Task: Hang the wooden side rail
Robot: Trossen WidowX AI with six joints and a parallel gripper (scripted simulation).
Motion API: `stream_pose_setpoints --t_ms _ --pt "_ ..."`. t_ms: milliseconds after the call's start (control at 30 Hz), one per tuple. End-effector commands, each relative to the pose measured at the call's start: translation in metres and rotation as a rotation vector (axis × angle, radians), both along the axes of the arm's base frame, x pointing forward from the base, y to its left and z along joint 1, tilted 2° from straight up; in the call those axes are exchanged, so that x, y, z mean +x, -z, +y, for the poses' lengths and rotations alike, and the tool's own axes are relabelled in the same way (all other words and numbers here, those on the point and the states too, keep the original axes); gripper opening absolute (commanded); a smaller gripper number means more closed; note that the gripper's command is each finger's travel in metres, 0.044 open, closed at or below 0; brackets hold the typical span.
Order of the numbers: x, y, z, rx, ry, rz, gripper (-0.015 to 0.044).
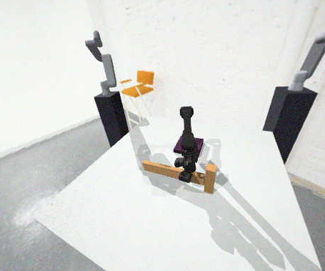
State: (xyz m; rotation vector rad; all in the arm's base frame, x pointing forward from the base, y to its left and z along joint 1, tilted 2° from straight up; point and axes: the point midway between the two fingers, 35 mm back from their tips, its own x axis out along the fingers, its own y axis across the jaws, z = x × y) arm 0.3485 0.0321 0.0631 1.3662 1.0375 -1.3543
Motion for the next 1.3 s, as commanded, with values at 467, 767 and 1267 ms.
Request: stream_pose_setpoints --t_ms 467,767,1267 --pt "0.0013 -0.0005 0.0034 0.005 0.002 -0.005 0.0000" --pt "0.0014 0.0010 0.0034 0.005 0.002 -0.005 0.0000" --pt "0.0015 0.0035 0.0033 0.005 0.002 -0.005 0.0000"
